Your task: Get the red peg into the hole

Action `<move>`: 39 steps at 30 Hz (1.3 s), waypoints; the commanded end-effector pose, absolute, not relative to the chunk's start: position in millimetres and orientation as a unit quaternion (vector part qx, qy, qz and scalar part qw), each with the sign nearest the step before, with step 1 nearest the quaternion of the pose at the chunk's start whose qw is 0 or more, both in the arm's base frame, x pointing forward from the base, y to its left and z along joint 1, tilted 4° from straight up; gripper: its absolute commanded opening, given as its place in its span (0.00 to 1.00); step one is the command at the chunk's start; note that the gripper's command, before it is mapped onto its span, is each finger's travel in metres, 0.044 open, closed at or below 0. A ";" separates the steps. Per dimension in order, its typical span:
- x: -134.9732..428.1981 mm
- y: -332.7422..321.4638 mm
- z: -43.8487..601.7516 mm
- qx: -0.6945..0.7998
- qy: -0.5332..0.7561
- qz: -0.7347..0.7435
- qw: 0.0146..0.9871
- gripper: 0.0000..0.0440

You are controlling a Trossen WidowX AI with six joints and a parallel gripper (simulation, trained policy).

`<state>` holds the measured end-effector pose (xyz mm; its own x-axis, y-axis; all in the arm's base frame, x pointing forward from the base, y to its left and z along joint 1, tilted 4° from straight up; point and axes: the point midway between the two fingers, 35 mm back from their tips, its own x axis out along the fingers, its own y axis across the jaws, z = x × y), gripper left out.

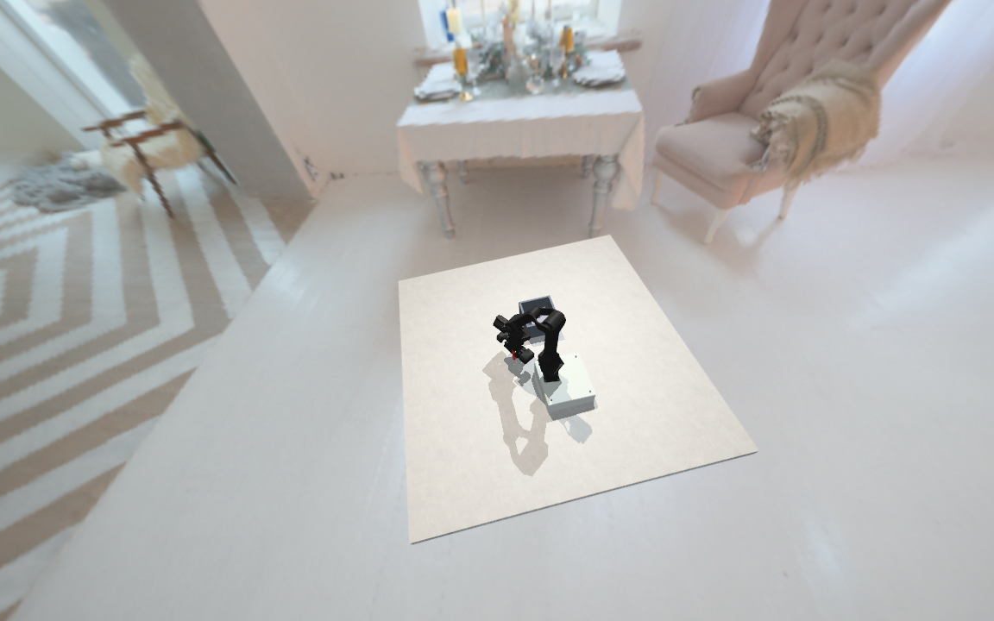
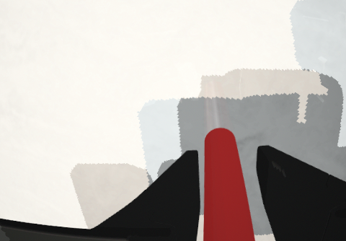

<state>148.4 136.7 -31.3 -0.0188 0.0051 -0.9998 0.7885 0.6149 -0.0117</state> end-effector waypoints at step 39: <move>255.5 106.4 87.7 0.283 0.557 -0.267 0.734 0.00</move>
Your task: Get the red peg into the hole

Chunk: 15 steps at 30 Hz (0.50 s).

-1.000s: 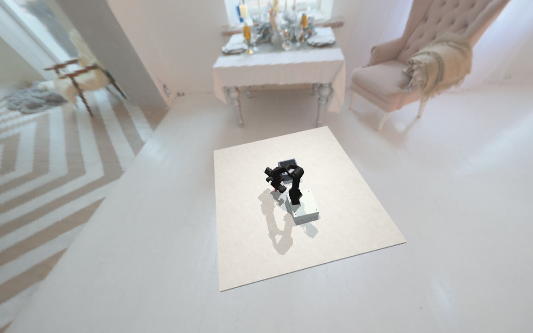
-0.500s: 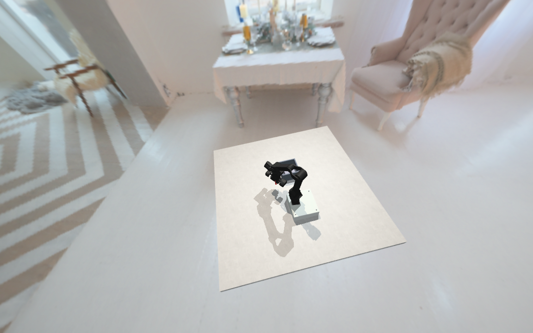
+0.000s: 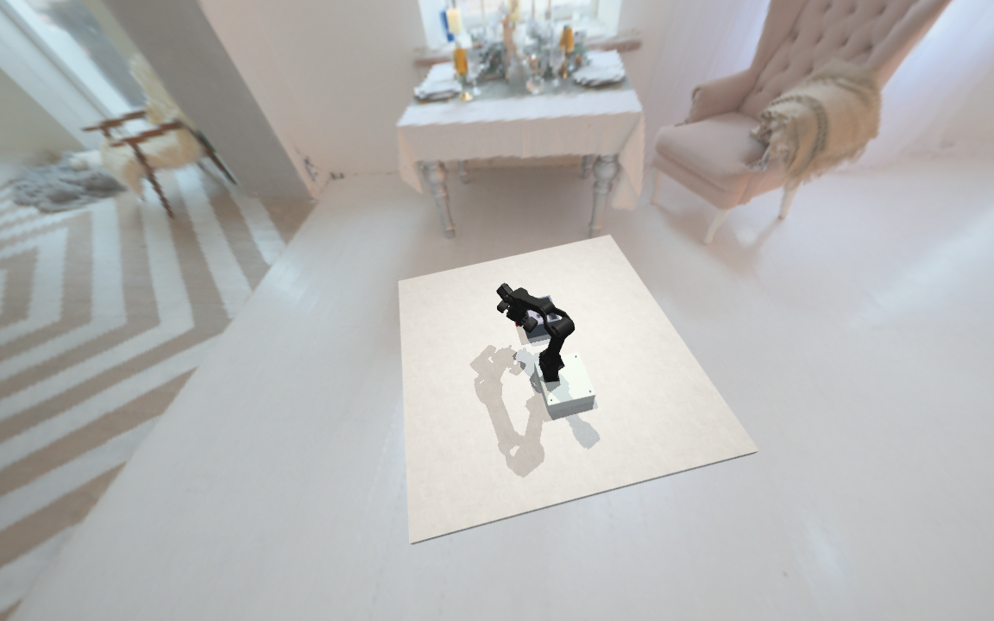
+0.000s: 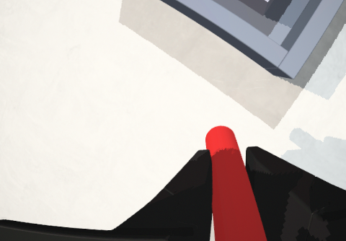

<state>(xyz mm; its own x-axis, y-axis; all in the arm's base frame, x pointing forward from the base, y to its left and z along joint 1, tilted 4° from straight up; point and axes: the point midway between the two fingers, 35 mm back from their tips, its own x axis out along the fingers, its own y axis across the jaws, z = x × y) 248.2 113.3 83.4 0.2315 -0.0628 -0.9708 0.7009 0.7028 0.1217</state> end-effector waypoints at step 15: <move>294.9 56.3 96.1 0.316 0.532 -0.308 0.723 0.00</move>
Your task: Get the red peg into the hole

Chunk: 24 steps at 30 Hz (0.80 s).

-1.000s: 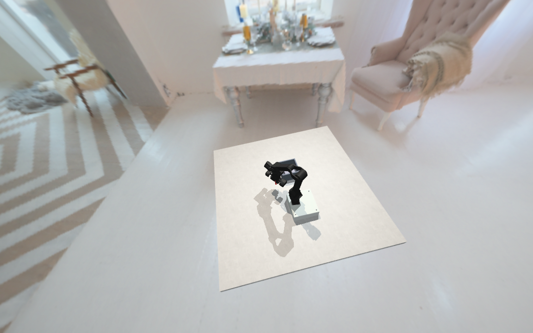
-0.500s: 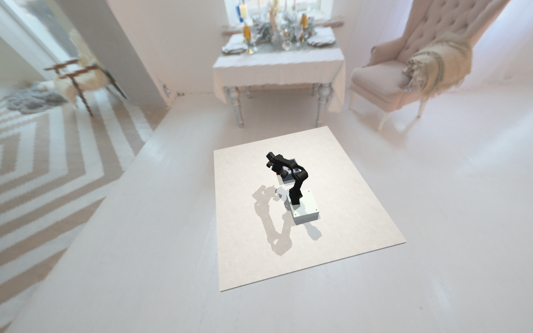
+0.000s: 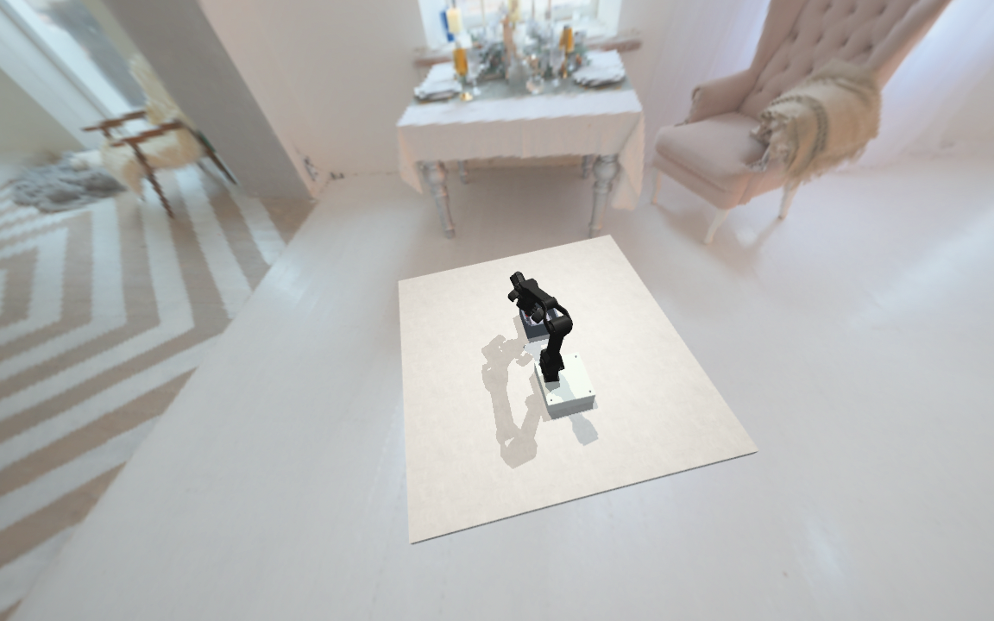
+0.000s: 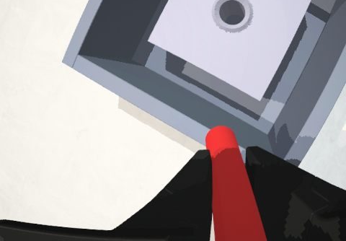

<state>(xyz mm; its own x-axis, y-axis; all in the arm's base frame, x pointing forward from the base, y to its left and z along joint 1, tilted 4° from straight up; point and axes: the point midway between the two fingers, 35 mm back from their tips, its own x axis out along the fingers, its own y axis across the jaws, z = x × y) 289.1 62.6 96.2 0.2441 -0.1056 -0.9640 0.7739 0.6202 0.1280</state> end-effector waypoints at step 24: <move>330.8 1.2 59.4 0.355 0.539 -0.347 0.681 0.03</move>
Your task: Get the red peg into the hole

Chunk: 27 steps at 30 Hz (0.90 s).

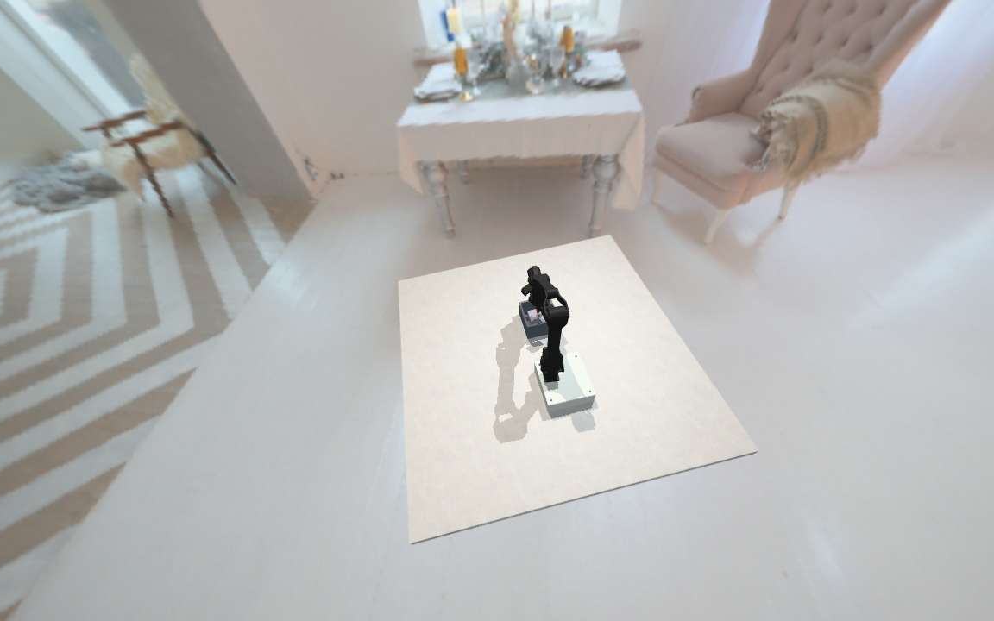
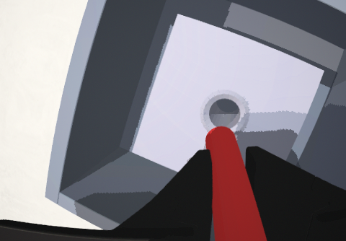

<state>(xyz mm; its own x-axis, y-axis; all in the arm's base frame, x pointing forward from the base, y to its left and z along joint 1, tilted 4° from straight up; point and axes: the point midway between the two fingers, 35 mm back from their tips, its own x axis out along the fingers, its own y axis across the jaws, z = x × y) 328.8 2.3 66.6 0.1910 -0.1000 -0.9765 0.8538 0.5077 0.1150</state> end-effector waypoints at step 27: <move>378.8 -29.8 29.1 0.320 0.556 -0.344 0.686 0.98</move>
